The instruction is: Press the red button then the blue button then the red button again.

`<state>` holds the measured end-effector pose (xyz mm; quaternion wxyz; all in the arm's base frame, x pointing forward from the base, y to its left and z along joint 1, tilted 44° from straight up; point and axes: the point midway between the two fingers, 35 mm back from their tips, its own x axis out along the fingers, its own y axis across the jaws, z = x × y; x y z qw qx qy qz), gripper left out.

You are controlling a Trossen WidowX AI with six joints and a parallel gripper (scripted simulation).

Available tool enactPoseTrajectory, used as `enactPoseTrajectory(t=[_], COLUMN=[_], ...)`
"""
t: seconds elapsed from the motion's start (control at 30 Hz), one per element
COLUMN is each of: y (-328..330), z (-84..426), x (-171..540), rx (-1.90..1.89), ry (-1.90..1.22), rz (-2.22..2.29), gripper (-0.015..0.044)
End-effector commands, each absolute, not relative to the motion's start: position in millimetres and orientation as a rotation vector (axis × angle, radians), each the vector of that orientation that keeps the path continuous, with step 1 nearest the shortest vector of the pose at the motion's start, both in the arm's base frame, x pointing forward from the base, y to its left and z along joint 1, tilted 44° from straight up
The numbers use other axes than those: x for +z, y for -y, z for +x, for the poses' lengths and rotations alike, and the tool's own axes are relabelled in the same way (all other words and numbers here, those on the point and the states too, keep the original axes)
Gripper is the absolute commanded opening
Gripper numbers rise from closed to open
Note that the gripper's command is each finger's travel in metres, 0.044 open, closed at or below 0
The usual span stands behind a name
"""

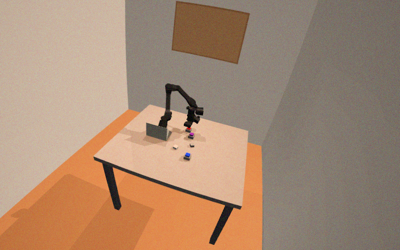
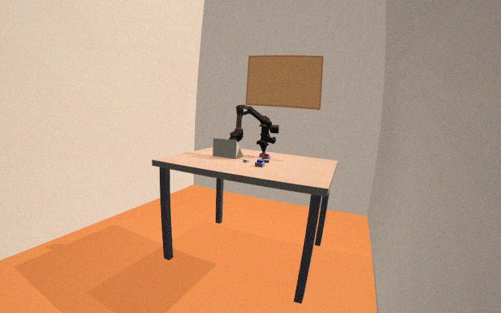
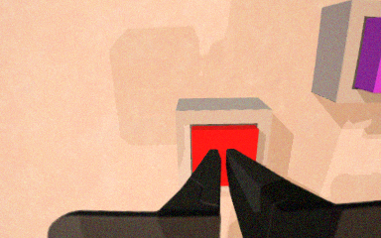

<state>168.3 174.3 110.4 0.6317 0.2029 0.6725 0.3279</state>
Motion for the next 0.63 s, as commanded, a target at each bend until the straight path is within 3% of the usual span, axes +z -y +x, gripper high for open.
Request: enactPoseTrajectory(t=[0.0,0.17,0.57,0.6], y=[-169,-151,-135,-135], z=[169,171,221,221], x=[115,133,195,195], rx=[0.748,0.743,0.742,0.742], ry=[-1.541,-1.548,-1.546,-1.546], rz=[0.462,0.462,0.461,0.461], gripper=[0.0020,0.0020,0.0335,0.0335])
